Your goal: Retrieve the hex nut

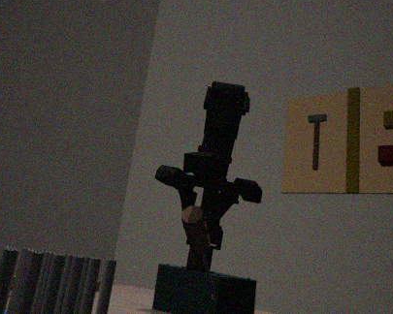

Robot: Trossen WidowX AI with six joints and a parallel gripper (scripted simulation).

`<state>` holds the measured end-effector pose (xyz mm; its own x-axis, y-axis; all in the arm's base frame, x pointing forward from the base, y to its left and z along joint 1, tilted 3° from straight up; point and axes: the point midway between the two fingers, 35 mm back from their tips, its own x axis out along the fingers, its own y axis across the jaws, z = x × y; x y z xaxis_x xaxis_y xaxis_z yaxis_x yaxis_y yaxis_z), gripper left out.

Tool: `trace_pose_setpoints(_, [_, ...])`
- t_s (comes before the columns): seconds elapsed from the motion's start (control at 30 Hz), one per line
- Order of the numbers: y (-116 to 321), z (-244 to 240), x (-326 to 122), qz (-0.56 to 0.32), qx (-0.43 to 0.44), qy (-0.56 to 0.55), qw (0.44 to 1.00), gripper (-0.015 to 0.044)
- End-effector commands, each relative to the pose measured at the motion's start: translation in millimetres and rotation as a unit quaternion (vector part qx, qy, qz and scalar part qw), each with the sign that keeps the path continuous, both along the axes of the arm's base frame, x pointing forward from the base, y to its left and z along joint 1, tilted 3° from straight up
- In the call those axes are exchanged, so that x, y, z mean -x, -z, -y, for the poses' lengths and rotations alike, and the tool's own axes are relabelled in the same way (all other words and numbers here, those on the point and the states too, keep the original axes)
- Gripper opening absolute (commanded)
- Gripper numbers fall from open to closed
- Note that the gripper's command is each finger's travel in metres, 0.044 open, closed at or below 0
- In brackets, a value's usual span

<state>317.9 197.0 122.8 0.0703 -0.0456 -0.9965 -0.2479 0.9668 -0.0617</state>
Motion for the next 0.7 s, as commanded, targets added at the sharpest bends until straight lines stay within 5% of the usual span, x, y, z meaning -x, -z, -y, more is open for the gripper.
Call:
trace_pose_setpoints(0.0, [0.7,15.8,-5.3,-0.005,-0.016,0.069,0.998,0.0000])
trace_pose_setpoints(0.67, [2.8,97.7,-21.7,-0.030,-0.082,0.384,0.919,0.0000])
